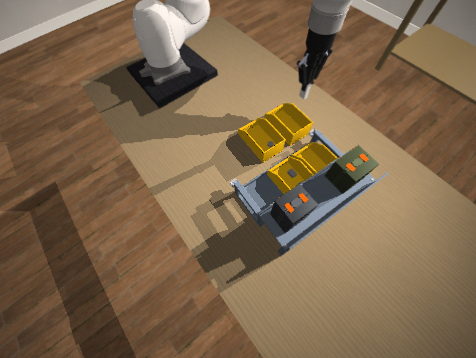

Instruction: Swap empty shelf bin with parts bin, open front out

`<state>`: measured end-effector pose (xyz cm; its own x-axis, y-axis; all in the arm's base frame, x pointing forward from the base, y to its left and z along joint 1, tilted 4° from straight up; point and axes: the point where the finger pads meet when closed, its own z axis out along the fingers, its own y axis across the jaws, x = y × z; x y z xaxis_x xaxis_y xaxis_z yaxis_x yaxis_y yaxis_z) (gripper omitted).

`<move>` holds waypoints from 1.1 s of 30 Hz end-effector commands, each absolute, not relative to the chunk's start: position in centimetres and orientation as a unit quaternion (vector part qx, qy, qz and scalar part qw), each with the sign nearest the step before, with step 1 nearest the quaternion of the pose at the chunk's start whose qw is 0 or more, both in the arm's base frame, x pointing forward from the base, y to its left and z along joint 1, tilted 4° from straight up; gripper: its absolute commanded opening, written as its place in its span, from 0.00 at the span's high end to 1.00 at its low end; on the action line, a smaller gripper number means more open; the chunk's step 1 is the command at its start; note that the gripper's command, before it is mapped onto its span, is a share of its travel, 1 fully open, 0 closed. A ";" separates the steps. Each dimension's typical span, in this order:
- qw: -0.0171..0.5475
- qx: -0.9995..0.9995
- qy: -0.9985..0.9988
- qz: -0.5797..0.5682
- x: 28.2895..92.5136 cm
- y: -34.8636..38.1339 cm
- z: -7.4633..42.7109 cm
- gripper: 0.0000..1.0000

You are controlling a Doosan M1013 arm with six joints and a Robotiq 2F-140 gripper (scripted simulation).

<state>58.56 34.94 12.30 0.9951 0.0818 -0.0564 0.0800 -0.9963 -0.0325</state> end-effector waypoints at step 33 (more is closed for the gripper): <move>0.015 -0.999 -0.040 0.029 59.7 21.3 13.0 0.76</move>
